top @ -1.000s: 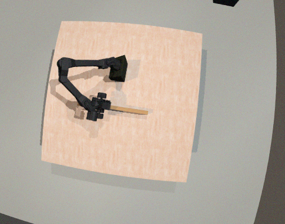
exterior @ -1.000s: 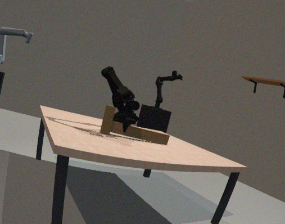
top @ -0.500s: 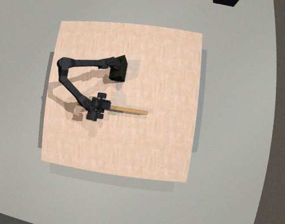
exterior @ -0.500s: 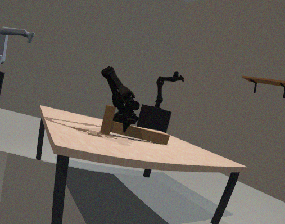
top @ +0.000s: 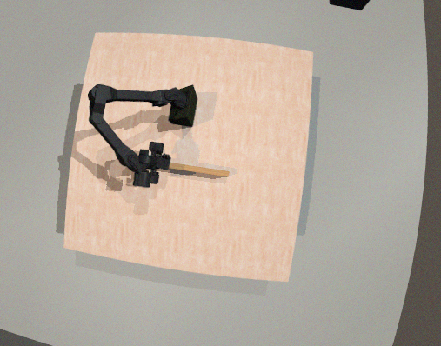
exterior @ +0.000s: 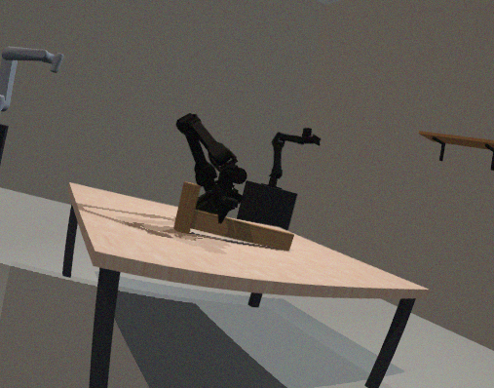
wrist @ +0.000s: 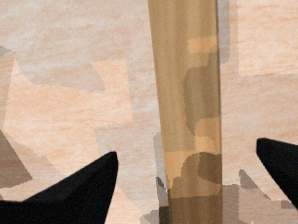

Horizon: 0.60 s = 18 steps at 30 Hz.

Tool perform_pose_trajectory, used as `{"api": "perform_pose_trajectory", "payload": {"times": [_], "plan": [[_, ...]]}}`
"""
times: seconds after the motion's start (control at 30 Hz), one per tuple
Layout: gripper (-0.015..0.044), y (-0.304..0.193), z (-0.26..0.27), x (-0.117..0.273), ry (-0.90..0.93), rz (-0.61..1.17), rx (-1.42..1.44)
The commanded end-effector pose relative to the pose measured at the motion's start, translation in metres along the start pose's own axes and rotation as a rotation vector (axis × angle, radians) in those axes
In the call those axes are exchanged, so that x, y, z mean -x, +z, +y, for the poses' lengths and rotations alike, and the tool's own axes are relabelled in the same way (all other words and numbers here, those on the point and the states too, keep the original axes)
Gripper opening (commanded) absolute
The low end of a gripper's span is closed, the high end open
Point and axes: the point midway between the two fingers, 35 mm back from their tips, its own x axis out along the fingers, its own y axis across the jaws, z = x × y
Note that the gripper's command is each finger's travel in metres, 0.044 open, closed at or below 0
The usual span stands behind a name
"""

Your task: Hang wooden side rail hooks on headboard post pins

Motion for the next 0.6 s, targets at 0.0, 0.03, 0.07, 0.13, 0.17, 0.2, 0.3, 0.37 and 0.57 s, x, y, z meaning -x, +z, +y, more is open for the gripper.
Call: {"api": "perform_pose_trajectory", "payload": {"times": [0.0,0.03,0.07,0.13,0.17,0.2,0.3,0.37,0.57], "plan": [[0.0440,-0.002,-0.001,0.012,-0.011,0.006,-0.012],[0.0440,-0.002,-0.001,0.012,-0.011,0.006,-0.012],[0.0440,-0.002,-0.001,0.012,-0.011,0.006,-0.012],[0.0440,-0.002,-0.001,0.012,-0.011,0.006,-0.012],[0.0440,-0.002,-0.001,0.012,-0.011,0.006,-0.012],[0.0440,-0.001,-0.001,0.012,-0.011,0.005,-0.012],[0.0440,0.013,-0.001,0.012,-0.011,0.004,-0.012],[0.0440,0.026,-0.001,0.012,-0.010,0.004,-0.012],[0.0440,0.028,0.000,0.012,-0.010,0.004,-0.012]]}}
